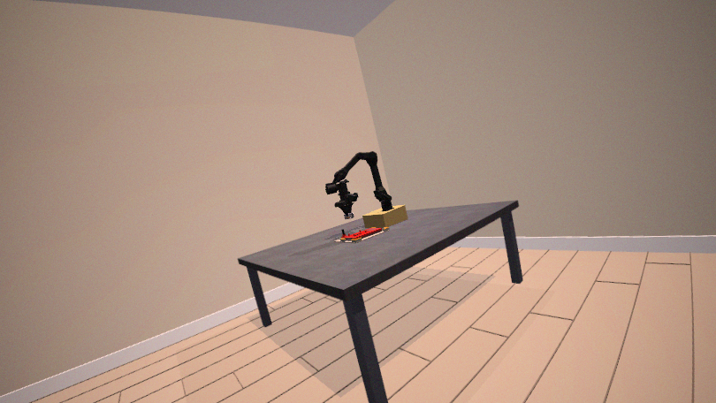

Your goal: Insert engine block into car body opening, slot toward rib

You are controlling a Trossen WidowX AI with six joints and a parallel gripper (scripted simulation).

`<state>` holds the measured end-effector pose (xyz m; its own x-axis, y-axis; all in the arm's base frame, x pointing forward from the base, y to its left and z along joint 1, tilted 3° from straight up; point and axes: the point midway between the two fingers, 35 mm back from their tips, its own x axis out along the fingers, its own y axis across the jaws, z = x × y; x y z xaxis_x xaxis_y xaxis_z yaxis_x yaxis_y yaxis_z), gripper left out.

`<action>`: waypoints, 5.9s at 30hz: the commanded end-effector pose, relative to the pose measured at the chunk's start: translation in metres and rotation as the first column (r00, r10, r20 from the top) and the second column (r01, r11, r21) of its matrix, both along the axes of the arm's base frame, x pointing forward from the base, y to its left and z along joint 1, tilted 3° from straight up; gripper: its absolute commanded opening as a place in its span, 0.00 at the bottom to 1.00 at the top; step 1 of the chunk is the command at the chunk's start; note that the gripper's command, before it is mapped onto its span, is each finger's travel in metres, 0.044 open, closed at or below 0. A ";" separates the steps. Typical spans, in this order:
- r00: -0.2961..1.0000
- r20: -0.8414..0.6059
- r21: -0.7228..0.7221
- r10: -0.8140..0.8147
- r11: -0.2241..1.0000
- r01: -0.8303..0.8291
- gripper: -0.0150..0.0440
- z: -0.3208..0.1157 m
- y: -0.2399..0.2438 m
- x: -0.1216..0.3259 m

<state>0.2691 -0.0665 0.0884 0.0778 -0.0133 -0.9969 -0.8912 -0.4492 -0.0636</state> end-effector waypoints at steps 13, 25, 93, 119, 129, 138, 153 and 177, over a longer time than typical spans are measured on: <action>0.903 0.002 0.040 -0.429 0.903 0.429 0.25 -0.009 0.025 0.023; 0.709 -0.014 0.068 -0.705 0.707 0.704 0.25 -0.017 0.046 0.038; -0.523 -0.132 0.080 -0.842 -0.535 0.841 0.52 -0.056 0.145 0.072; -0.524 -0.132 0.080 -0.841 -0.536 0.840 0.52 -0.056 0.145 0.073; -0.463 -0.127 0.084 -0.877 -0.475 0.876 0.52 -0.059 0.145 0.074; -0.475 -0.128 0.083 -0.870 -0.487 0.869 0.52 -0.061 0.145 0.074; -0.477 -0.128 0.083 -0.869 -0.489 0.868 0.52 -0.065 0.145 0.074; -0.475 -0.128 0.083 -0.871 -0.486 0.870 0.52 -0.071 0.145 0.075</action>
